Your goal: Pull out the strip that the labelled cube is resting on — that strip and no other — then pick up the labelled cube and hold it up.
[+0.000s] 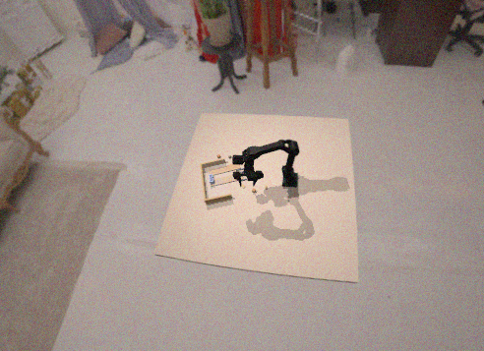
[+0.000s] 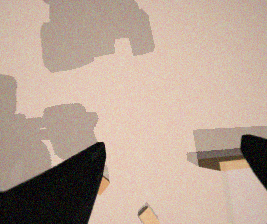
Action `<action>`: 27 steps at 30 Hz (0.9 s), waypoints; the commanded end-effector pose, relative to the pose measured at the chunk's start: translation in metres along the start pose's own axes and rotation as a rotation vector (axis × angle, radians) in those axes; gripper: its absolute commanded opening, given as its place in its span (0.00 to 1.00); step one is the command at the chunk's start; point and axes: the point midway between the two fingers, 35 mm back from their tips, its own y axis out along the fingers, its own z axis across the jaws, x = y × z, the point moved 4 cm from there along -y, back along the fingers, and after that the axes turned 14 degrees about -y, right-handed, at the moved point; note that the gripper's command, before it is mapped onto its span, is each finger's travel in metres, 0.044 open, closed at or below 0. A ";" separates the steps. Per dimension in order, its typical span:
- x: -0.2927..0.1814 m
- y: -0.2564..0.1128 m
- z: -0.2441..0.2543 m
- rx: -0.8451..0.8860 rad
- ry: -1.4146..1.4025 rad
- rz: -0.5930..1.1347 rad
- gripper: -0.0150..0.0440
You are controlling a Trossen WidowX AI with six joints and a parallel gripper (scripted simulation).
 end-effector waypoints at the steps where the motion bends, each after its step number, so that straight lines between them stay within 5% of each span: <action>1: -0.045 -0.033 0.023 -0.439 0.777 0.302 0.93; 16: -0.072 -0.068 0.045 -1.020 1.479 0.219 0.93; 27: -0.073 -0.069 0.046 -1.039 1.498 0.210 0.93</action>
